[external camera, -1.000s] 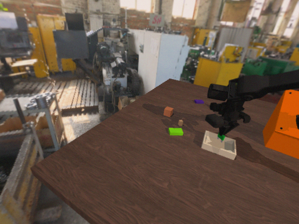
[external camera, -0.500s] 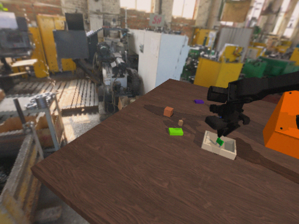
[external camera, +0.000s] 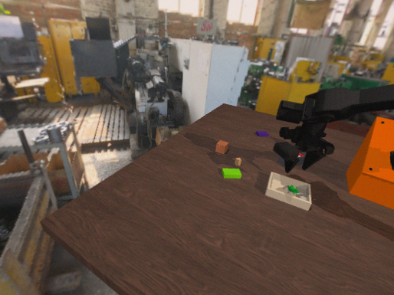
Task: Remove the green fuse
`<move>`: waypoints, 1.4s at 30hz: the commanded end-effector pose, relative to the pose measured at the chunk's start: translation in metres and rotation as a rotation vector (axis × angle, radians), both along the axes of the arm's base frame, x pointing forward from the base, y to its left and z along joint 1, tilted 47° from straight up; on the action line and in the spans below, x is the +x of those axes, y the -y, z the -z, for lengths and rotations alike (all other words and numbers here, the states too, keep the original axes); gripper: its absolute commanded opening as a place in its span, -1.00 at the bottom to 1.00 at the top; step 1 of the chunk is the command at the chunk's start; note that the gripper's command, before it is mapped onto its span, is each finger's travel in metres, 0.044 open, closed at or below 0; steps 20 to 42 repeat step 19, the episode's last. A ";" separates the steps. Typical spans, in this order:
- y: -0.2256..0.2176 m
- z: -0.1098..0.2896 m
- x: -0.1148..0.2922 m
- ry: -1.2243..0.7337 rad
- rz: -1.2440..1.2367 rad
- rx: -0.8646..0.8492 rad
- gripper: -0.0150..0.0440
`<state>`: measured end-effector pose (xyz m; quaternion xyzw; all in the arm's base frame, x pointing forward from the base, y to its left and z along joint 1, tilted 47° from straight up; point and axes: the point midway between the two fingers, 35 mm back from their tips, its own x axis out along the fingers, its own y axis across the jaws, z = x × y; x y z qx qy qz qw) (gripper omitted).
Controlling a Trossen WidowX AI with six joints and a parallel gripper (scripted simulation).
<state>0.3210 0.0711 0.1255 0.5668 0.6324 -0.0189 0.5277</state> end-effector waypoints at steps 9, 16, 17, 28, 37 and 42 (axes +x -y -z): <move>0.000 -0.001 -0.001 -0.003 -0.004 0.000 0.63; 0.000 -0.001 -0.001 -0.003 -0.004 0.000 0.63; 0.000 -0.001 -0.001 -0.003 -0.004 0.000 0.63; 0.000 -0.001 -0.001 -0.003 -0.004 0.000 0.63; 0.000 -0.001 -0.001 -0.003 -0.004 0.000 0.63; 0.000 -0.001 -0.001 -0.003 -0.004 0.000 0.63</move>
